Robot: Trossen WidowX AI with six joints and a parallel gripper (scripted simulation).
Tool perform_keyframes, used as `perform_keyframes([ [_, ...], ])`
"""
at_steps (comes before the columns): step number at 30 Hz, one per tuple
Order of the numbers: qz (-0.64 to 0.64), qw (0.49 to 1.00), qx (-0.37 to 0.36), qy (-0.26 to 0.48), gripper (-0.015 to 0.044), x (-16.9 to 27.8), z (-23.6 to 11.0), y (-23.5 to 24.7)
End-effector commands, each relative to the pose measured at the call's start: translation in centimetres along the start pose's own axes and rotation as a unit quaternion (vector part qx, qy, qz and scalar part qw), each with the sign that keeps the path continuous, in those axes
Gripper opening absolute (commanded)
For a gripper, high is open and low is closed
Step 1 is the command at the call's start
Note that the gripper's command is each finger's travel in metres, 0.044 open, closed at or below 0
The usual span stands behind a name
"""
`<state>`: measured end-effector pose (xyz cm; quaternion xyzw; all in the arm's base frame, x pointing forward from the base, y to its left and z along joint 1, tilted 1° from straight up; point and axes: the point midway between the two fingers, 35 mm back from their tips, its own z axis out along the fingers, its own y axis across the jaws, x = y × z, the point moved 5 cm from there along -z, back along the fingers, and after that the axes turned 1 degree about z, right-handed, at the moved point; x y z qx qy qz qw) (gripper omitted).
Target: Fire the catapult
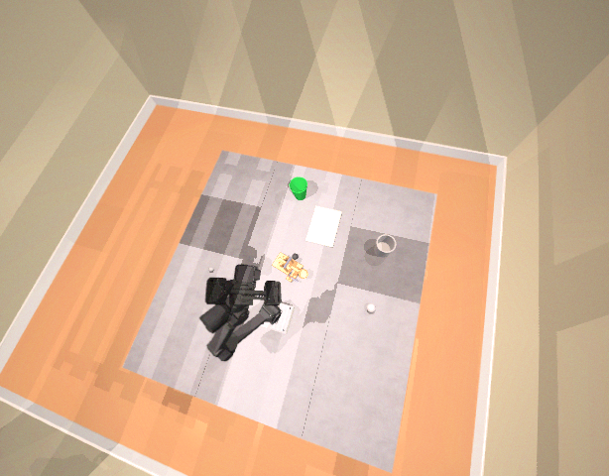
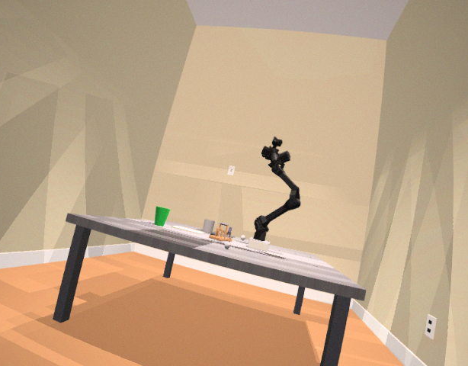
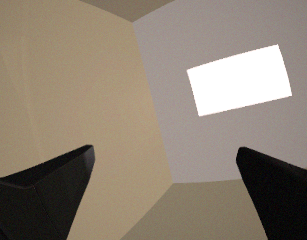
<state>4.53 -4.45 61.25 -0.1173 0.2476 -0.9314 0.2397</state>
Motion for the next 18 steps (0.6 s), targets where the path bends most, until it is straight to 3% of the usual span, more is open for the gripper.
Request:
perform_keyframes([
  [1,0.029,0.997,-0.047,-0.06,0.044,-3.2,0.5,2.8],
  [18,0.122,0.931,-0.226,-0.258,0.044,-15.1,-1.4,11.4],
])
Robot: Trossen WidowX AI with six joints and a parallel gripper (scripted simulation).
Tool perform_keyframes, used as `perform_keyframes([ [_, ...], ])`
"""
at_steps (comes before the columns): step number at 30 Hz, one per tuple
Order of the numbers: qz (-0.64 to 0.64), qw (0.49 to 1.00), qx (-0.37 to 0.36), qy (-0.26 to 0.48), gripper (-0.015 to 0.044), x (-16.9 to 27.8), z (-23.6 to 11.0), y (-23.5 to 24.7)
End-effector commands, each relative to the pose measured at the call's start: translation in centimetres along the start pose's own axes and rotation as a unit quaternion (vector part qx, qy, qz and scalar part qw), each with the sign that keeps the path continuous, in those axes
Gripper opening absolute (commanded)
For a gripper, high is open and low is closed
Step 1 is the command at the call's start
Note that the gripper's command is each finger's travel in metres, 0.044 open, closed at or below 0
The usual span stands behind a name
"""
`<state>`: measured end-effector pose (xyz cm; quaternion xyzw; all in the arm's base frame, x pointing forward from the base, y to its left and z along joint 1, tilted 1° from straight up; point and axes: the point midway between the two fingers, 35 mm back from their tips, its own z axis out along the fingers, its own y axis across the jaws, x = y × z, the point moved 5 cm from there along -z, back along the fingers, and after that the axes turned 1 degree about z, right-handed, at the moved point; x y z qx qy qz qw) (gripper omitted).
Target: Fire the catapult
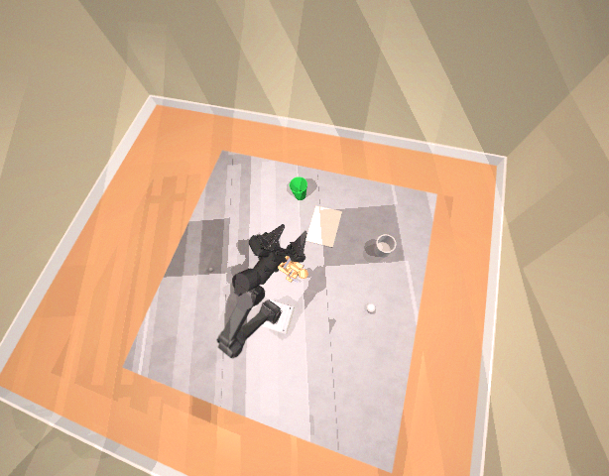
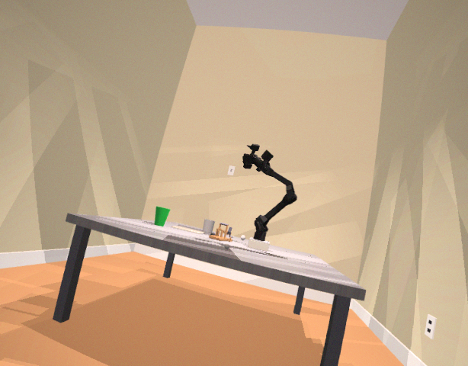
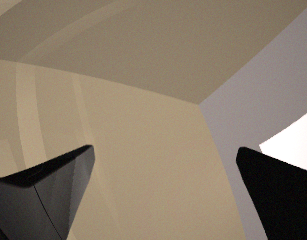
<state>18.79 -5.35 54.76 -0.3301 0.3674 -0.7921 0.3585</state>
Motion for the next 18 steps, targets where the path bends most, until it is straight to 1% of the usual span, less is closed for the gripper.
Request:
perform_keyframes([
  [1,0.024,0.997,-0.058,-0.055,0.044,-2.8,1.0,3.1],
  [9,0.059,0.976,-0.159,-0.138,0.044,-7.7,1.6,7.8],
  [18,0.089,0.932,-0.282,-0.212,0.044,-12.7,0.7,12.9],
])
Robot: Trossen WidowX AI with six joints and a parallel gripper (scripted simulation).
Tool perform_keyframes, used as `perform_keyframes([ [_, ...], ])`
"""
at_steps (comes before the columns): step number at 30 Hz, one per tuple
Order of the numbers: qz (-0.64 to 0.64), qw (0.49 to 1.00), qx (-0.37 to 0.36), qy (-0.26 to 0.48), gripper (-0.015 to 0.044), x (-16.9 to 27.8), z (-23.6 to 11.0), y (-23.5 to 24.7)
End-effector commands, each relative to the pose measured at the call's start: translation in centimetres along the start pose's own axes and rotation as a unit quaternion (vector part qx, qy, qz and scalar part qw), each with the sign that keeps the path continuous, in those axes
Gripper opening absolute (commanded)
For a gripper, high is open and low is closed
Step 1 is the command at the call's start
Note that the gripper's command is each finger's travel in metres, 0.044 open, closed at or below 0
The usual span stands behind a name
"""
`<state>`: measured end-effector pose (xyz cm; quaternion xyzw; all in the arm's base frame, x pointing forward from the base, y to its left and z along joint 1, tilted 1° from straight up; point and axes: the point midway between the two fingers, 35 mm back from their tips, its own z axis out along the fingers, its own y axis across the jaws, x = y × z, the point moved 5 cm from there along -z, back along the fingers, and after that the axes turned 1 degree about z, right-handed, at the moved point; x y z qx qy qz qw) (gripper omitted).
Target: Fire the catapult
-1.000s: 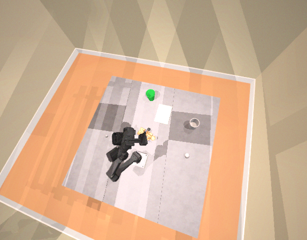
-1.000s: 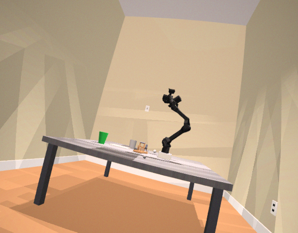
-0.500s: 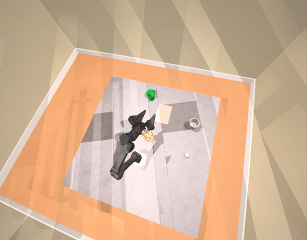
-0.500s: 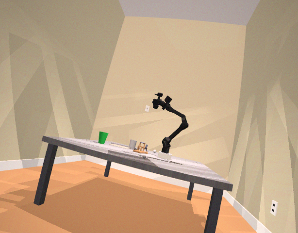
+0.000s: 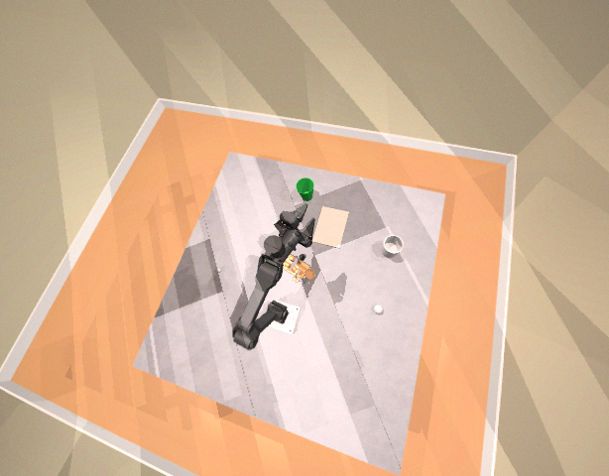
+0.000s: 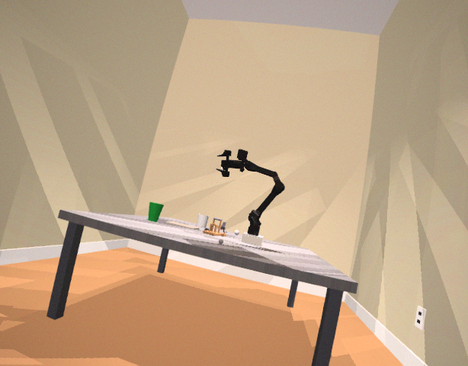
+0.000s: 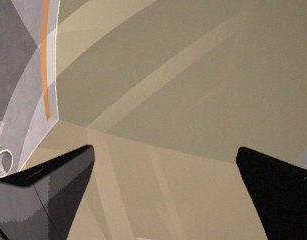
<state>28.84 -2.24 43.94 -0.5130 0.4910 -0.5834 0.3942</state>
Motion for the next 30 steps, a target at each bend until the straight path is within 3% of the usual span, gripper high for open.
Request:
perform_keyframes([
  [1,0.021,0.997,-0.07,-0.038,0.044,-2.0,1.4,3.0],
  [14,0.066,0.954,-0.272,-0.109,0.044,-7.3,2.9,11.0],
  [30,0.092,0.841,-0.517,-0.133,0.044,-12.5,-0.1,19.8],
])
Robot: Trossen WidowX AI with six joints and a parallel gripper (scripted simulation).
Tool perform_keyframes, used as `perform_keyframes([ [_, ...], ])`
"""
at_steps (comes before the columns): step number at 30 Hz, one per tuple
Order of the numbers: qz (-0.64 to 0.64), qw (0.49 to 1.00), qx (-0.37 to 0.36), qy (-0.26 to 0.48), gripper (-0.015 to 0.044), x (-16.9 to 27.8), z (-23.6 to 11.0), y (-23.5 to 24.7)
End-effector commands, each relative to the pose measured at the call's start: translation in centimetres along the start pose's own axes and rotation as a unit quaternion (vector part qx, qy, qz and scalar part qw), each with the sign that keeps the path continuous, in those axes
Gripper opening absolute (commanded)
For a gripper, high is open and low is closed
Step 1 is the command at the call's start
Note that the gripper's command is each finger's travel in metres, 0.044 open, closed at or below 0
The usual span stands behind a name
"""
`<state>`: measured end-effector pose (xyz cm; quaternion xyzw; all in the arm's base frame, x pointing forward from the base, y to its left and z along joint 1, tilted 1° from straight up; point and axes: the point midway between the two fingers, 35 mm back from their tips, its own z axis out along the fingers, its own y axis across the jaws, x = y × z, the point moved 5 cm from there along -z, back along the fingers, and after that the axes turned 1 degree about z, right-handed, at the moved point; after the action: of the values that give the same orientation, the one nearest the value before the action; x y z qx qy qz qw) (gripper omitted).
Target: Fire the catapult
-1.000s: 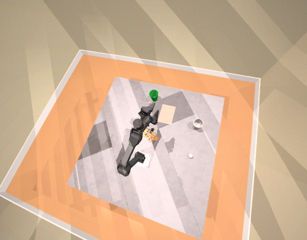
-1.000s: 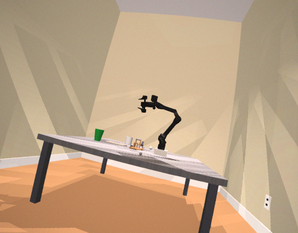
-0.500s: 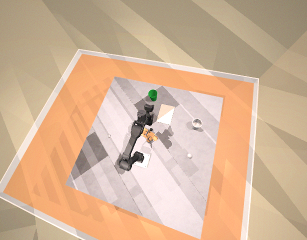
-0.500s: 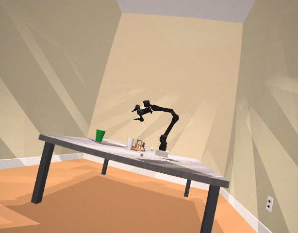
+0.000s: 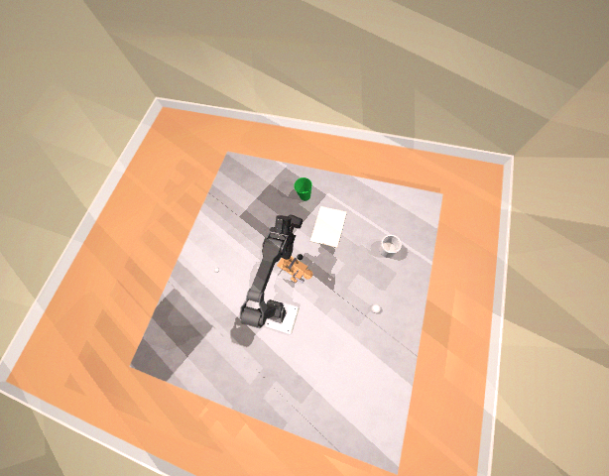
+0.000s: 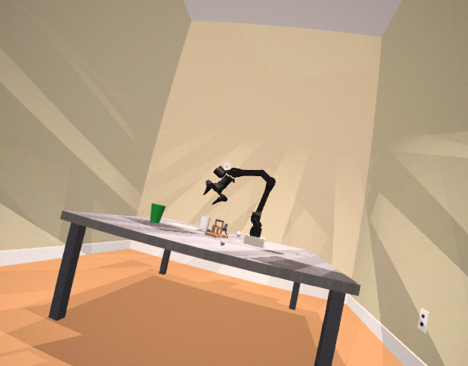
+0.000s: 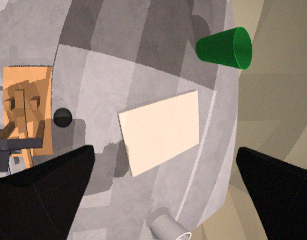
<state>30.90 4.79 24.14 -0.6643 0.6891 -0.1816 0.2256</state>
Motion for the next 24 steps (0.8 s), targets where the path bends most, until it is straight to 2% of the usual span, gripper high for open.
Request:
perform_keyframes([
  [1,0.018,0.996,-0.082,0.0,0.044,-1.0,1.6,2.6],
  [13,0.054,0.96,-0.272,0.039,0.044,-2.7,3.4,8.9],
  [21,0.056,0.957,-0.282,0.043,0.044,-2.7,3.5,9.2],
  [24,0.056,0.957,-0.282,0.043,0.044,-2.5,5.0,10.1],
])
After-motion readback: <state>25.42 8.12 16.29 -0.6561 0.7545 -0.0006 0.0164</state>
